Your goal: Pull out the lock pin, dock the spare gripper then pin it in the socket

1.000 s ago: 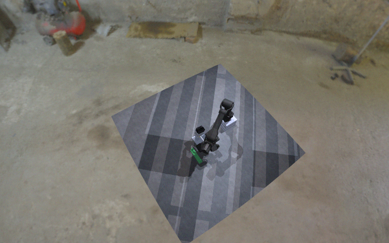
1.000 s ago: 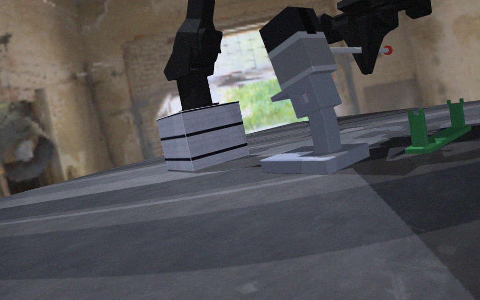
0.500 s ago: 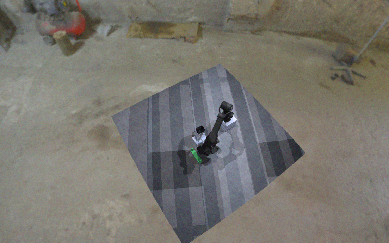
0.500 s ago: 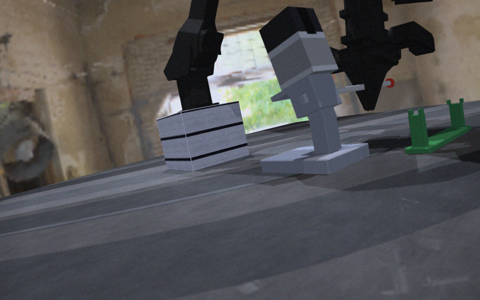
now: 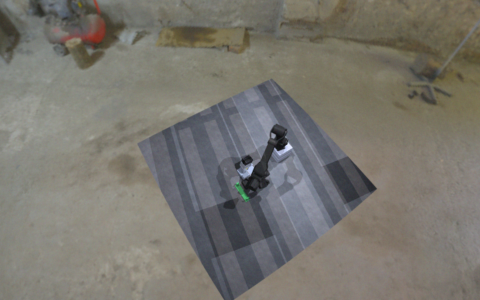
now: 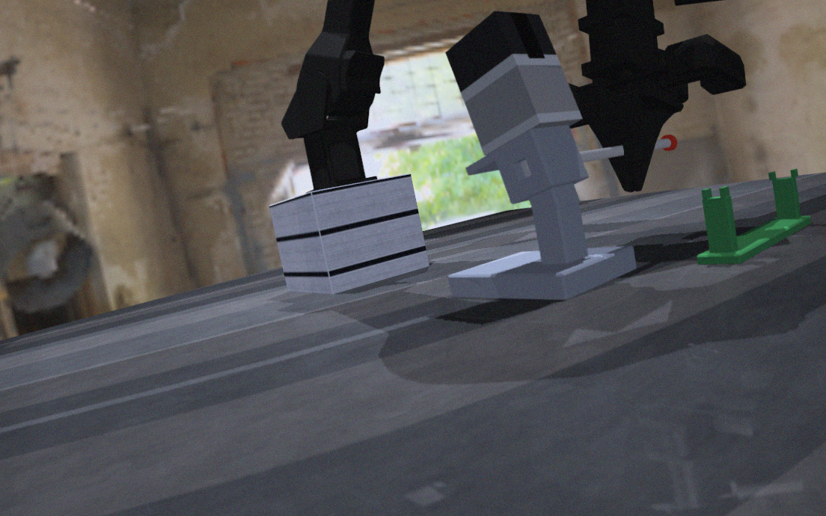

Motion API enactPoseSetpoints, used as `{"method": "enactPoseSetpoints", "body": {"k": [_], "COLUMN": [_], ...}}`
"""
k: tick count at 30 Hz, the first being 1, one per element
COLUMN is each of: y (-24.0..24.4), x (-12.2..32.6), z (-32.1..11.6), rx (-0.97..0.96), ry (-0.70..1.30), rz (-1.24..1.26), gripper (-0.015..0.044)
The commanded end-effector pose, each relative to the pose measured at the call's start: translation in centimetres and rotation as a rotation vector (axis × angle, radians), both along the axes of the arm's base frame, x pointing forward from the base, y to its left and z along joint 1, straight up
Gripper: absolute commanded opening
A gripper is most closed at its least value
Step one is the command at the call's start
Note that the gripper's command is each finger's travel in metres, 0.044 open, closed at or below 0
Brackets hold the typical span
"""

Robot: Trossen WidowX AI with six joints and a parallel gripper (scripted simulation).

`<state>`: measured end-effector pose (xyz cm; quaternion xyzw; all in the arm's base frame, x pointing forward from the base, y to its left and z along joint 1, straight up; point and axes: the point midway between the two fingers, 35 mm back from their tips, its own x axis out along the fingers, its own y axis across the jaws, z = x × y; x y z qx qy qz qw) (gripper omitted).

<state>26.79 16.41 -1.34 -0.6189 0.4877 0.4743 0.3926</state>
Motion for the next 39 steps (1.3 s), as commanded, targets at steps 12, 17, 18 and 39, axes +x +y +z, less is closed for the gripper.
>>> {"method": "enactPoseSetpoints", "body": {"k": [12, 17, 18, 39], "y": [-1.0, -1.3, -1.4, -2.5], "x": [0.1, 0.1, 0.1, 0.4], "z": [-0.1, -0.1, -0.1, -0.1], "rx": [0.002, 0.002, 0.002, 0.004], "ry": [-0.002, -0.005, -0.006, -0.011], "rz": [0.005, 0.005, 0.005, 0.006], "gripper": [0.0, 0.0, 0.0, 0.0]}}
